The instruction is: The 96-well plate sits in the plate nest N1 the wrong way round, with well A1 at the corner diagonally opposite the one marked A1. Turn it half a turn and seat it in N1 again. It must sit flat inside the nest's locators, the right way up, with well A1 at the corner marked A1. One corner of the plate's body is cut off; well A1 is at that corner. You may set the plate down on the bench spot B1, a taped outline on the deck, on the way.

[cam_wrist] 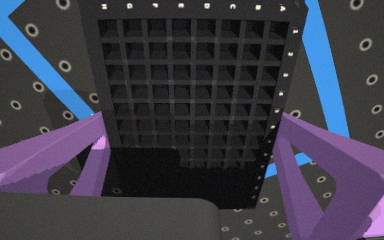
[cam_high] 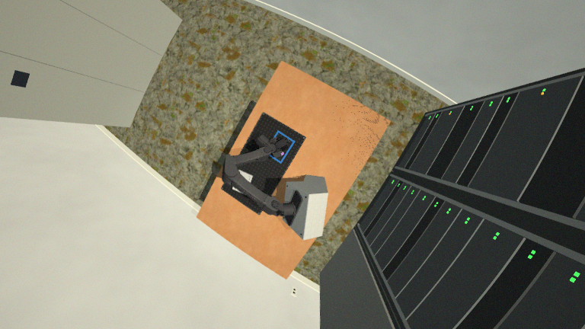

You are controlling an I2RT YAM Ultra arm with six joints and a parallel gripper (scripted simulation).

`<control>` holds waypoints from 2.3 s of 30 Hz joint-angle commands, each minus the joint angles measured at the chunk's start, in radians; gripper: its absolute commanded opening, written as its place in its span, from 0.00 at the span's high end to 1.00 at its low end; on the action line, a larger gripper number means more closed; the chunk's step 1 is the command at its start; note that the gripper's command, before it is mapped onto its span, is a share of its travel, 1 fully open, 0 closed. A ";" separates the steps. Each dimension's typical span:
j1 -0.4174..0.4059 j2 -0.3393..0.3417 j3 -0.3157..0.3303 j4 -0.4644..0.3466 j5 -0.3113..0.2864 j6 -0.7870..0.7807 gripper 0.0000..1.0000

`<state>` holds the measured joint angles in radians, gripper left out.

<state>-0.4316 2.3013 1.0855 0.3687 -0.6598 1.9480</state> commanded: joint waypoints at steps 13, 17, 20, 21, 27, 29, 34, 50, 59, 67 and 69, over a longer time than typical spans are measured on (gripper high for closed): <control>-0.063 -0.084 -0.068 -0.069 -0.024 -0.046 1.00; -0.074 -0.105 -0.082 -0.083 -0.031 -0.057 1.00; -0.083 -0.120 -0.092 -0.094 -0.036 -0.066 1.00; -0.086 -0.125 -0.095 -0.098 -0.038 -0.069 1.00; -0.098 -0.146 -0.107 -0.115 -0.042 -0.081 1.00; -0.103 -0.156 -0.113 -0.122 -0.050 -0.087 1.00; -0.118 -0.182 -0.127 -0.144 -0.058 -0.103 1.00; -0.127 -0.171 -0.113 -0.158 -0.055 -0.113 1.00; -0.127 -0.171 -0.113 -0.158 -0.055 -0.112 1.00; -0.127 -0.171 -0.113 -0.158 -0.055 -0.112 1.00; -0.127 -0.171 -0.113 -0.158 -0.055 -0.112 1.00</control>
<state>-0.5323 2.1284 0.9760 0.2352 -0.7193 1.8427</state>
